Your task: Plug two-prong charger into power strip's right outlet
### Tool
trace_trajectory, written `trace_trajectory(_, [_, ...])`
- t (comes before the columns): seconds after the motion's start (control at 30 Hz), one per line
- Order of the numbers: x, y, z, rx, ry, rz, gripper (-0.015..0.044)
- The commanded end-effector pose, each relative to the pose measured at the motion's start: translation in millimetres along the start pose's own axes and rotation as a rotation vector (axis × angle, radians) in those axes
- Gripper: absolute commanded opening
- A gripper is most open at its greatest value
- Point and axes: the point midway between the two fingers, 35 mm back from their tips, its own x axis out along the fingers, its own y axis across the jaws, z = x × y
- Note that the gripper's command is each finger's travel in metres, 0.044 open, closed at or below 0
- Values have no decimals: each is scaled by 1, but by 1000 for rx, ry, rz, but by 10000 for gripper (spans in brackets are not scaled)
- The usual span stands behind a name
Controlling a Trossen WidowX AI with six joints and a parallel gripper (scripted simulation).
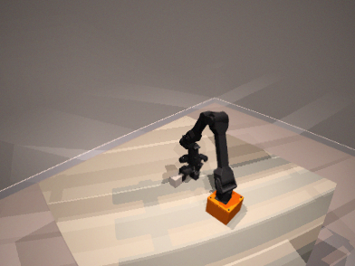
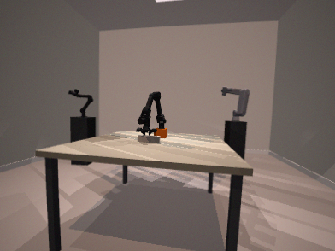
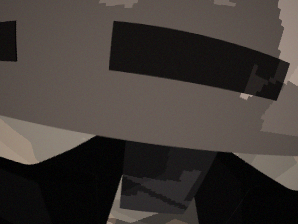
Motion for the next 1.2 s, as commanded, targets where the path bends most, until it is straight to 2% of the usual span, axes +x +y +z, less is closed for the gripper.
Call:
trace_trajectory(0.0, [-4,0,10,-4,-47,1,0])
trace_trajectory(1.17, [-8,0,8,-4,-47,1,0])
